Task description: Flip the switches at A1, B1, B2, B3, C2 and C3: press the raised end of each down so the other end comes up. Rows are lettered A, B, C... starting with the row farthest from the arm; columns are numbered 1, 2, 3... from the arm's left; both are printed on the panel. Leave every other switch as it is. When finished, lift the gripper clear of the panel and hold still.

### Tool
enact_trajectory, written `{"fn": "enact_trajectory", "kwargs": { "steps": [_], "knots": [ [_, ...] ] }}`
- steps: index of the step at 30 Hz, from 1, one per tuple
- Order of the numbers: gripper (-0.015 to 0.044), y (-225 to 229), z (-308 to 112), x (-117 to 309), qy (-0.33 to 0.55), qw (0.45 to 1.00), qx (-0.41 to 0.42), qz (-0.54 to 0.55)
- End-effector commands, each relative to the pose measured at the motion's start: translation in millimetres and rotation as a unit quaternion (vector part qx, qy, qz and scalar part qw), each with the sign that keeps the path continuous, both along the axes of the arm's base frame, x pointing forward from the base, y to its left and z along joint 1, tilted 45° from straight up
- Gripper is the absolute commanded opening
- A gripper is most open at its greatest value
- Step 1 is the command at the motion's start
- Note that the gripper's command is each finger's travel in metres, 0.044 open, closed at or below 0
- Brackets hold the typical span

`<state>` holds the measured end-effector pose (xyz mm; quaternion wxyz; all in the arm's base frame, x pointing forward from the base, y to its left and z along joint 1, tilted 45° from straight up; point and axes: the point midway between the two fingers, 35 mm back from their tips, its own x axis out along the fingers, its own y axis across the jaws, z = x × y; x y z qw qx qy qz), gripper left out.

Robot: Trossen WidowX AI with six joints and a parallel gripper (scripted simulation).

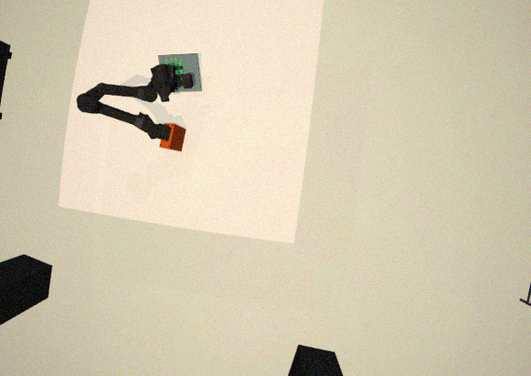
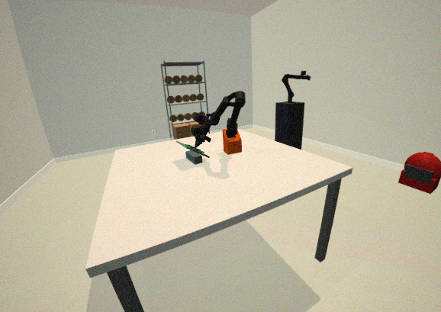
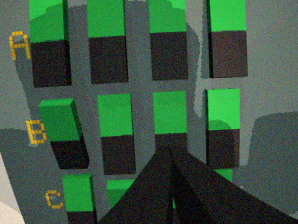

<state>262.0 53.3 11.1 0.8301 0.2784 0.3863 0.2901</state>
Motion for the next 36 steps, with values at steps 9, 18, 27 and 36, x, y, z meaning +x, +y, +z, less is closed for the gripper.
{"fn": "enact_trajectory", "kwargs": {
  "steps": [9,18,27,36],
  "knots": [
    [0.0000,0.7,-1.9,0.7,0.003,1.000,0.000,-0.003],
    [0.0000,1.6,-2.5,1.3,0.003,1.000,0.000,-0.003],
    [0.0000,2.5,-3.1,1.9,0.003,1.000,0.000,-0.003],
    [0.0000,-34.2,16.1,-19.5,0.014,1.000,-0.011,0.006]
  ]
}}
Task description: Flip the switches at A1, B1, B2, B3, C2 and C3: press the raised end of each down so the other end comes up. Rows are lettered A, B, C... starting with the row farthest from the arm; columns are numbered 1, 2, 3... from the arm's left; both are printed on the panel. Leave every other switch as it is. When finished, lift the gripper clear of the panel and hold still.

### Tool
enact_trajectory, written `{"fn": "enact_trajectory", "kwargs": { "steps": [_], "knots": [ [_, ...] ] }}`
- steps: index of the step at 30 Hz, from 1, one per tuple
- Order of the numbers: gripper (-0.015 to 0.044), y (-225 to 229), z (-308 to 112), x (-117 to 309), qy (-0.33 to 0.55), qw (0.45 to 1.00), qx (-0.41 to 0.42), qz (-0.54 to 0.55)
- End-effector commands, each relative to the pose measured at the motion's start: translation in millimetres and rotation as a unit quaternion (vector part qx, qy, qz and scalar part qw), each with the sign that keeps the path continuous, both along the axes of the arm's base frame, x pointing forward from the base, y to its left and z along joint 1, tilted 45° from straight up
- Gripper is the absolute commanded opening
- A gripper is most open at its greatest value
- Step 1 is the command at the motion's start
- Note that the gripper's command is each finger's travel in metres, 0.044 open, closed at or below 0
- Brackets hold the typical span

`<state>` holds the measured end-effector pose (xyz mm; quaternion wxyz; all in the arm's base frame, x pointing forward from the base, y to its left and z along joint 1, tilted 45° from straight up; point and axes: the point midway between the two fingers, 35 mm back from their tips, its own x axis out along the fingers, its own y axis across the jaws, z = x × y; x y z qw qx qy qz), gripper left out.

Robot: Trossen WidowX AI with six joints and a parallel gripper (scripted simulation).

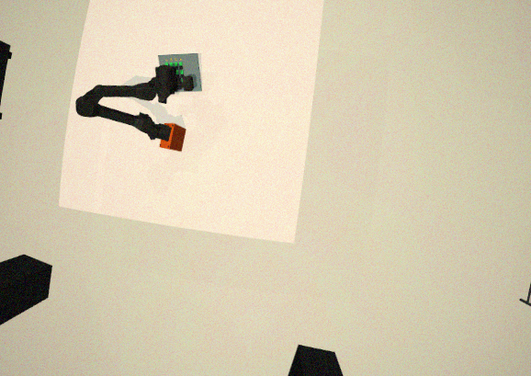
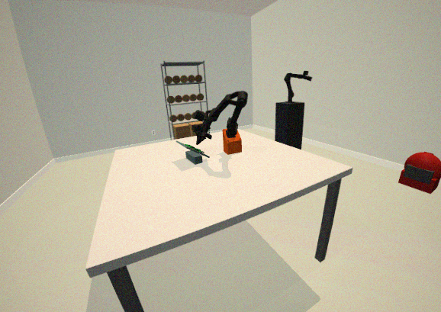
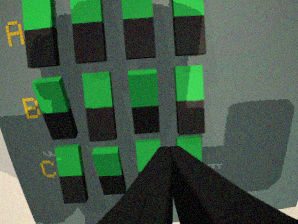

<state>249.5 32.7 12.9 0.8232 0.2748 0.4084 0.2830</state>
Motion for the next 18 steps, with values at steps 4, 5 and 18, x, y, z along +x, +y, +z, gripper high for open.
{"fn": "enact_trajectory", "kwargs": {
  "steps": [4,5,18],
  "knots": [
    [0.0000,-23.6,27.7,-17.8,-0.009,1.000,0.005,0.003],
    [0.0000,-23.6,27.7,-17.8,-0.009,1.000,0.005,0.003],
    [0.0000,5.0,24.3,-34.0,-0.003,1.000,0.002,0.007]
  ]
}}
